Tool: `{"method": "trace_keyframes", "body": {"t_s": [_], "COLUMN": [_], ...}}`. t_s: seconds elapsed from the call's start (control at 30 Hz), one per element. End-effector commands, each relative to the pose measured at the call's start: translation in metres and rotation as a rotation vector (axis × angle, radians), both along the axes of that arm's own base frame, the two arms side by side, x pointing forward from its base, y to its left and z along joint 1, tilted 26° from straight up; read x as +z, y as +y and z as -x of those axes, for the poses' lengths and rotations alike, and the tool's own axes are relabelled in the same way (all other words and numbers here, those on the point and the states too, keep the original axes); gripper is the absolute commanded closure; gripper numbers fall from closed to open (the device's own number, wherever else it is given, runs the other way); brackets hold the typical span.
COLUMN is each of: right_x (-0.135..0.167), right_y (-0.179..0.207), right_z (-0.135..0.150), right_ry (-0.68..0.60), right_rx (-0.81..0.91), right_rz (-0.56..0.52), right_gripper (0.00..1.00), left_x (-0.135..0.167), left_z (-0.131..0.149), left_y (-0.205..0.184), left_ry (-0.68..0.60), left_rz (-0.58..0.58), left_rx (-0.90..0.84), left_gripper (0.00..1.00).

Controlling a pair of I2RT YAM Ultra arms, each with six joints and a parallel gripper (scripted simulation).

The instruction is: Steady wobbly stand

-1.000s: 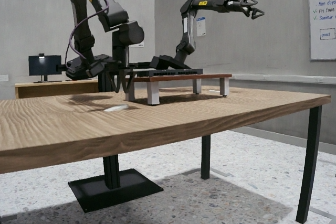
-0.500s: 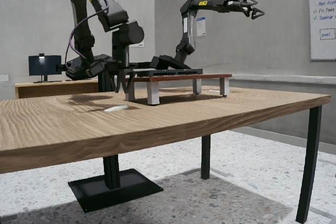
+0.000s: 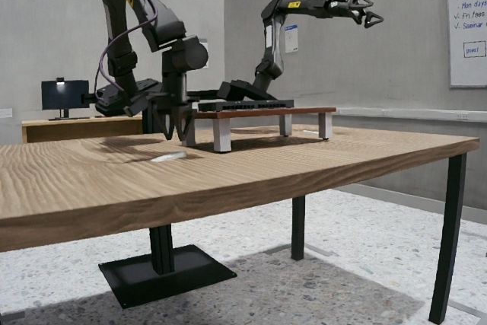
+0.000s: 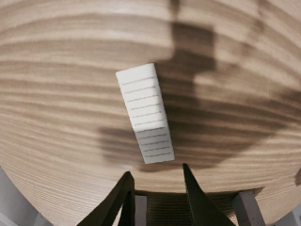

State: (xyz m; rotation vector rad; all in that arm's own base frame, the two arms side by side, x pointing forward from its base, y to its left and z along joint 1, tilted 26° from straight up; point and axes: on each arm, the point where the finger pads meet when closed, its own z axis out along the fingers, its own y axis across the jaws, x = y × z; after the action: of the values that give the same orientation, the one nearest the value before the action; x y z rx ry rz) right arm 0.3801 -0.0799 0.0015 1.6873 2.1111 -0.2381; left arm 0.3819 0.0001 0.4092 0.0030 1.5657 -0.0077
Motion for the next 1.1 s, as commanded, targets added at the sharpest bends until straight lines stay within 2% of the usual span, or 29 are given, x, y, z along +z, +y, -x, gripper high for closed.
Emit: {"method": "trace_keyframes", "body": {"t_s": [0.0, 0.03, 0.1, 0.17, 0.27, 0.37, 0.43, 0.73, 0.83, 0.87, 0.93, 0.97, 1.0, 1.07], "right_x": [-0.007, -0.006, -0.012, -0.009, -0.022, -0.017, -0.011, -0.027, -0.011, -0.01, -0.01, -0.023, -0.014, -0.014], "right_y": [0.004, 0.003, -0.006, -0.005, -0.004, -0.007, -0.012, -0.011, -0.007, -0.008, -0.008, -0.007, -0.007, -0.007], "right_z": [-0.004, -0.009, 0.002, -0.012, -0.001, 0.002, -0.024, -0.025, -0.03, -0.03, -0.03, -0.017, -0.026, -0.026], "right_ry": [-0.009, -0.022, -0.002, -0.028, 0.001, 0.007, -0.055, -0.046, -0.076, -0.078, -0.078, -0.027, -0.054, -0.055], "right_rx": [0.025, 0.025, 0.005, 0.013, 0.015, 0.009, 0.007, 0.021, 0.028, 0.027, 0.027, 0.024, 0.028, 0.028], "right_rz": [-0.007, -0.007, 0.01, 0.012, -0.009, 0.011, 0.011, 0.004, 0.012, 0.015, 0.015, 0.005, 0.013, 0.013], "right_gripper": [0.57, 0.57, 0.57, 0.57, 0.57, 0.57, 0.57, 0.57, 0.57, 1.0, 1.0, 1.0, 1.0, 1.0], "left_x": [0.006, 0.006, 0.006, 0.006, 0.006, 0.006, 0.006, 0.006, 0.006, 0.006, 0.006, 0.006, 0.006, 0.006], "left_z": [0.007, 0.007, 0.007, 0.007, 0.007, 0.007, 0.007, 0.007, 0.007, 0.007, 0.007, 0.007, 0.007, 0.007], "left_y": [-0.006, -0.006, -0.006, -0.006, -0.006, -0.006, -0.006, -0.006, -0.006, -0.006, -0.006, -0.006, -0.006, -0.006], "left_ry": [-0.011, -0.011, -0.011, -0.011, -0.011, -0.011, -0.011, -0.011, -0.011, -0.011, -0.011, -0.011, -0.011, -0.011], "left_rz": [-0.007, -0.007, -0.007, -0.007, -0.007, -0.007, -0.007, -0.007, -0.007, -0.007, -0.007, -0.007, -0.007, -0.007], "left_rx": [-0.016, -0.016, -0.016, -0.016, -0.016, -0.016, -0.016, -0.016, -0.016, -0.016, -0.016, -0.016, -0.016, -0.016], "left_gripper": [0.0, 0.0, 0.0, 0.0, 0.0, 0.0, 0.0, 0.0, 0.0, 0.0, 0.0, 0.0, 0.0, 0.0]}}
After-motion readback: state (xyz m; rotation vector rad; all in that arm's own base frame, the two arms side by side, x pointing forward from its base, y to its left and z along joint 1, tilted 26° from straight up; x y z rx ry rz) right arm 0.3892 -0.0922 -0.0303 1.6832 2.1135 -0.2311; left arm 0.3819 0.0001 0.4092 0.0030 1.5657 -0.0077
